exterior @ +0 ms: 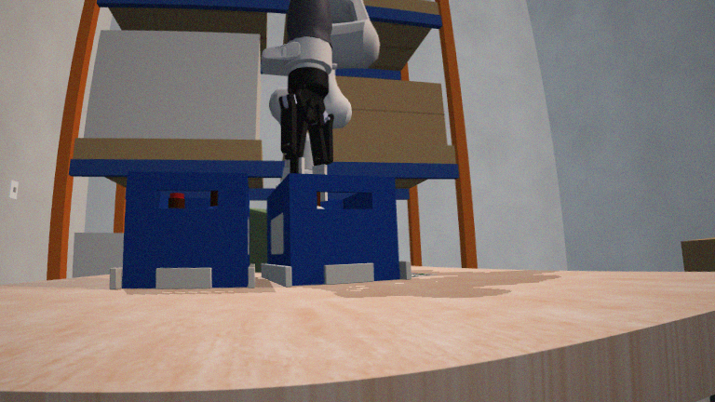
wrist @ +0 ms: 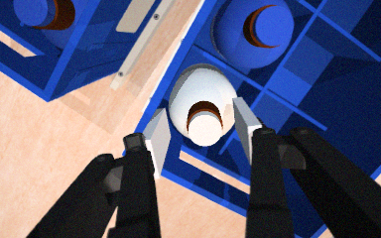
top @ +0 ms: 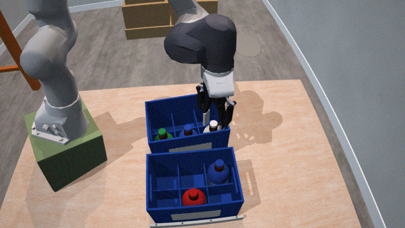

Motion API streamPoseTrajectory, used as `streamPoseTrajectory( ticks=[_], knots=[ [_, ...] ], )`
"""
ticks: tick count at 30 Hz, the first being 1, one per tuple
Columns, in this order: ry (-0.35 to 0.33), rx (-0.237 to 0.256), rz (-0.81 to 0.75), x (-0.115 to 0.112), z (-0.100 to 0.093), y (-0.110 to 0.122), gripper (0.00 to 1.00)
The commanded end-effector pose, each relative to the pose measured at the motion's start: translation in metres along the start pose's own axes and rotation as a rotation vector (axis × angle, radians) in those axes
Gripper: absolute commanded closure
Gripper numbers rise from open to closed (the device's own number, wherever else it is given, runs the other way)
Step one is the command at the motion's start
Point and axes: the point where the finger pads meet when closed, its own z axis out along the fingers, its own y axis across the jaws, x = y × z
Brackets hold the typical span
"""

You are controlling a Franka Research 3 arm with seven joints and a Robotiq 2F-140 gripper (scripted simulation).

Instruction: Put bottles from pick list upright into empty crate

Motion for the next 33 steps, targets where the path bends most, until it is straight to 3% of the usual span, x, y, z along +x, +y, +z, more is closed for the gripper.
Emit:
streamPoseTrajectory(
  ticks=[1, 33],
  knots=[
    [-0.003, 0.001, -0.005, -0.0025, 0.0003, 0.0001, 0.62],
    [-0.003, 0.001, -0.005, -0.0025, -0.0050, 0.0002, 0.62]
  ],
)
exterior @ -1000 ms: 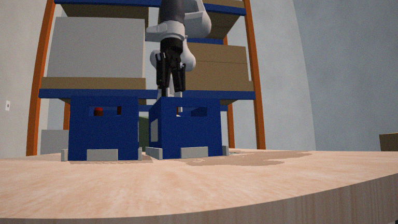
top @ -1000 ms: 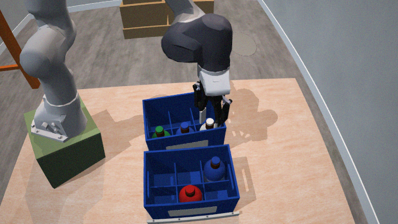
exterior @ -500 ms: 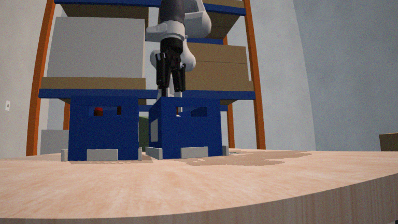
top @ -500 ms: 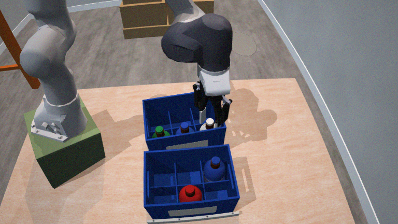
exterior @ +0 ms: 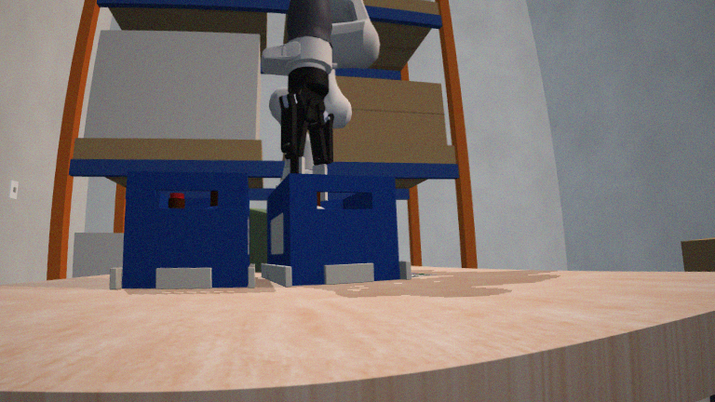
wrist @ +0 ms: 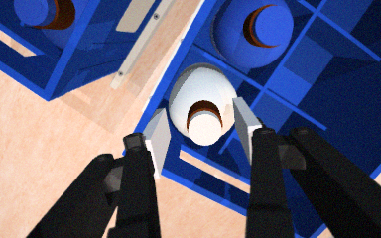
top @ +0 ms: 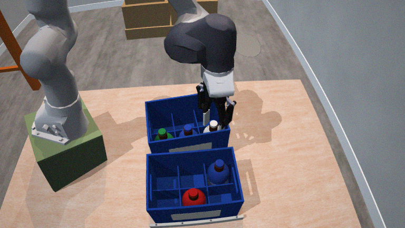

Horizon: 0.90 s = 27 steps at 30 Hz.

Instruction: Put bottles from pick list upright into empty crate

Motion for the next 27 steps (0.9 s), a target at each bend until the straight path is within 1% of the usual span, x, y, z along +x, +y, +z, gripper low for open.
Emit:
streamPoseTrajectory(
  ticks=[1, 4, 19, 21, 27],
  knots=[
    [-0.002, 0.001, -0.005, -0.002, -0.007, 0.000, 0.62],
    [-0.002, 0.001, -0.005, -0.002, -0.010, 0.000, 0.62],
    [-0.002, 0.001, -0.005, -0.002, -0.050, 0.000, 0.62],
    [-0.002, 0.001, -0.005, -0.002, -0.050, 0.000, 0.62],
    [-0.002, 0.001, -0.005, -0.002, -0.066, 0.000, 0.62]
  ],
)
